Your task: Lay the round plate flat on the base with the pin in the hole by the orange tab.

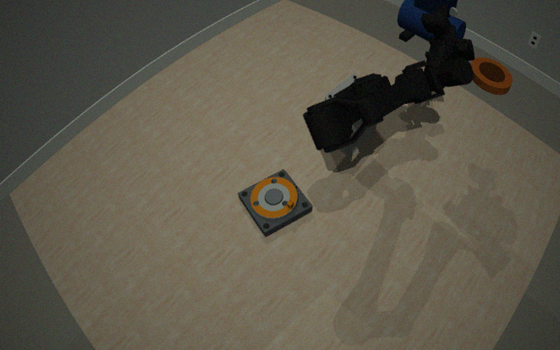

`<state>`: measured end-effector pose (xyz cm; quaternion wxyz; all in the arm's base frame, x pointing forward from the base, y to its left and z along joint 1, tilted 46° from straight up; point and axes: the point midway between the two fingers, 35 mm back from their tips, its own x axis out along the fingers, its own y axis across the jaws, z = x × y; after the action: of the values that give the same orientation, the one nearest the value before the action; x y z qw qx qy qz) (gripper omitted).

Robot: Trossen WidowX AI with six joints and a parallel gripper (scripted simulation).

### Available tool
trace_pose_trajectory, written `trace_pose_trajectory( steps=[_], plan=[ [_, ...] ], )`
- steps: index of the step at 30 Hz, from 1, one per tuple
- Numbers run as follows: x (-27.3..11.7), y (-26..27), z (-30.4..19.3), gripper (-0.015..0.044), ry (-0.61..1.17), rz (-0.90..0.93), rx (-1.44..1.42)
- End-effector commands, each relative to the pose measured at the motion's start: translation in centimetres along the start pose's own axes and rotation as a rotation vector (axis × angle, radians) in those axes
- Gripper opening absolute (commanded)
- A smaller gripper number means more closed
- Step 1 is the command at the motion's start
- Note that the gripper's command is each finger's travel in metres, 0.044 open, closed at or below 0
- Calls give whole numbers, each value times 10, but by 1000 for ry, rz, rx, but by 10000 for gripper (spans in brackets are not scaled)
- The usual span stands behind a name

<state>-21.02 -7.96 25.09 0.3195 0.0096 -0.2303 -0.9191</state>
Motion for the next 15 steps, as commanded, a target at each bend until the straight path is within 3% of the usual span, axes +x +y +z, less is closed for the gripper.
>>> trace_pose_trajectory(
  steps=[1,10,15],
  plan=[
    [0,-2,1,374,-2,-9,0],
    [-28,-76,48,137,-95,-389,16],
    [-67,-120,77,6,-155,-644,20]
  ],
)
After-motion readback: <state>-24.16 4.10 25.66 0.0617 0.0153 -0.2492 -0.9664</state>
